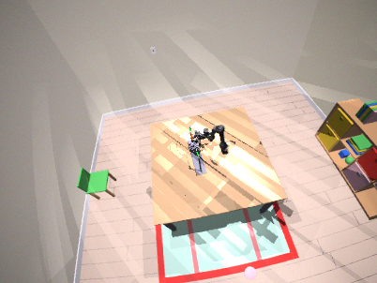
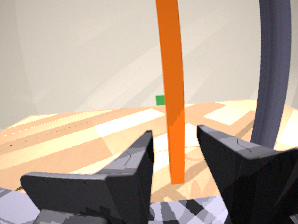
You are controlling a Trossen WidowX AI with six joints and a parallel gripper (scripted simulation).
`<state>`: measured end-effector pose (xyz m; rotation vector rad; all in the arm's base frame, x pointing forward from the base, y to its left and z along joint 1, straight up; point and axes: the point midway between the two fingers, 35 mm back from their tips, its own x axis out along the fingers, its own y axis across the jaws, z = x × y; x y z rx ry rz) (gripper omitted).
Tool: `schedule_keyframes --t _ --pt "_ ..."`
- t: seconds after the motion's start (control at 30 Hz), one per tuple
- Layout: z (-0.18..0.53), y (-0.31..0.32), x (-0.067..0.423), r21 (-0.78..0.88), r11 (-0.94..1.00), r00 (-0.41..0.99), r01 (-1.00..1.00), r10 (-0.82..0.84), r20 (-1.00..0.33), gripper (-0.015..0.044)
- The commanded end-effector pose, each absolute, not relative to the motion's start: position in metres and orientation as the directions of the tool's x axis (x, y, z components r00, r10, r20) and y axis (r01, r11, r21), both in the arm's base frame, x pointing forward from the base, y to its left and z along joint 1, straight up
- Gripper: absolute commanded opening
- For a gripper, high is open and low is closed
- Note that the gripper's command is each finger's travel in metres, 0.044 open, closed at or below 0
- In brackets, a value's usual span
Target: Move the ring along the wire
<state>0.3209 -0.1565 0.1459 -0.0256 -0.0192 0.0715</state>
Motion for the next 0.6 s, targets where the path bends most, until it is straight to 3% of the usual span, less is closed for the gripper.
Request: schedule_keyframes --t 0.0,0.57 --pt "0.1451 -0.1552 0.3288 -0.017 0.997 0.997 -0.07 0.07 0.016 0.016" --pt "0.1451 -0.1542 0.3327 -0.017 0.997 0.997 -0.07 0.07 0.016 0.016"
